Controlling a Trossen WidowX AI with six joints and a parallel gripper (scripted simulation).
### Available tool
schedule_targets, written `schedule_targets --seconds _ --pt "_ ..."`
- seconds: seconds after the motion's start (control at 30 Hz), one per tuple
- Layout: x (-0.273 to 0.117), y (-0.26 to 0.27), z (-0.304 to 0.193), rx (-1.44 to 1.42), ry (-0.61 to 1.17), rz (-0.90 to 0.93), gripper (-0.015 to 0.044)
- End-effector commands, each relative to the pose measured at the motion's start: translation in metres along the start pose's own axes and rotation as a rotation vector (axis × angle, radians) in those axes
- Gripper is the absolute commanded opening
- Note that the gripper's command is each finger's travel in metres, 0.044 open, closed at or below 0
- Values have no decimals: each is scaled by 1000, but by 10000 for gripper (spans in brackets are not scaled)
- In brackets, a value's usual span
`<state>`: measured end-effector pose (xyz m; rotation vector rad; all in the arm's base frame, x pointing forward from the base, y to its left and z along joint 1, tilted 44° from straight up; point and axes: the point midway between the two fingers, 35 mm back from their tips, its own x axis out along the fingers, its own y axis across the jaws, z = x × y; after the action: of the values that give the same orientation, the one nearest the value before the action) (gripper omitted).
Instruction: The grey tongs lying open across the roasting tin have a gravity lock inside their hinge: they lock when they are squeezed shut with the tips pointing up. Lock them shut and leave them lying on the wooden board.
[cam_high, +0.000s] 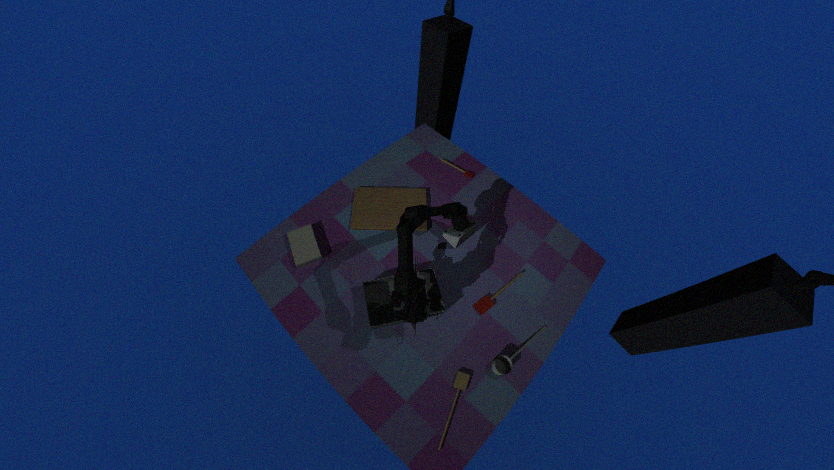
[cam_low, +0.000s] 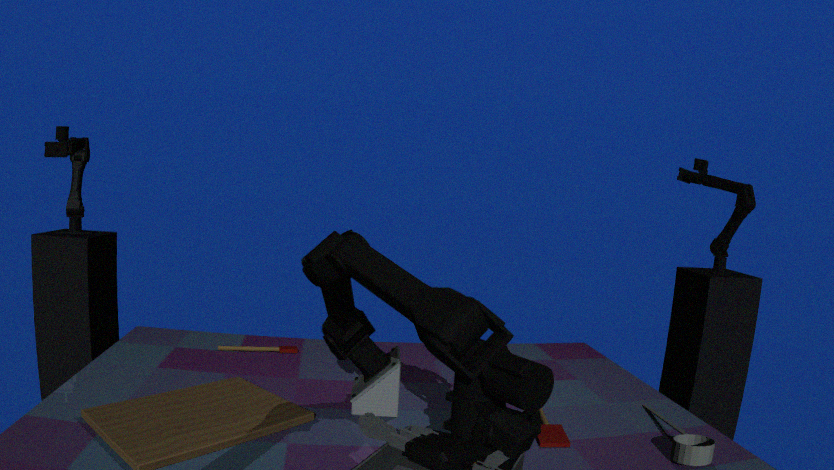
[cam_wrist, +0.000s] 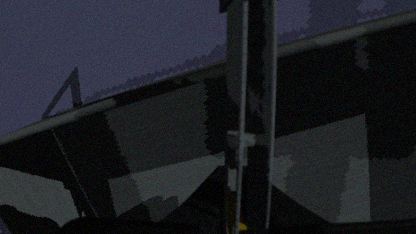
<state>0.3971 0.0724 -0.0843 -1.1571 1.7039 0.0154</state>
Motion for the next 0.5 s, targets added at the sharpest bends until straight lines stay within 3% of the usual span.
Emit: schedule_targets --seconds 0.0,0.13,0.33,0.47 --pt "-1 0 1 2 -2 0 -38" --pt "-1 0 1 2 -2 0 -143" --pt "-3 0 1 1 -3 0 -150" --pt "-31 -1 4 -2 -4 1 -150"
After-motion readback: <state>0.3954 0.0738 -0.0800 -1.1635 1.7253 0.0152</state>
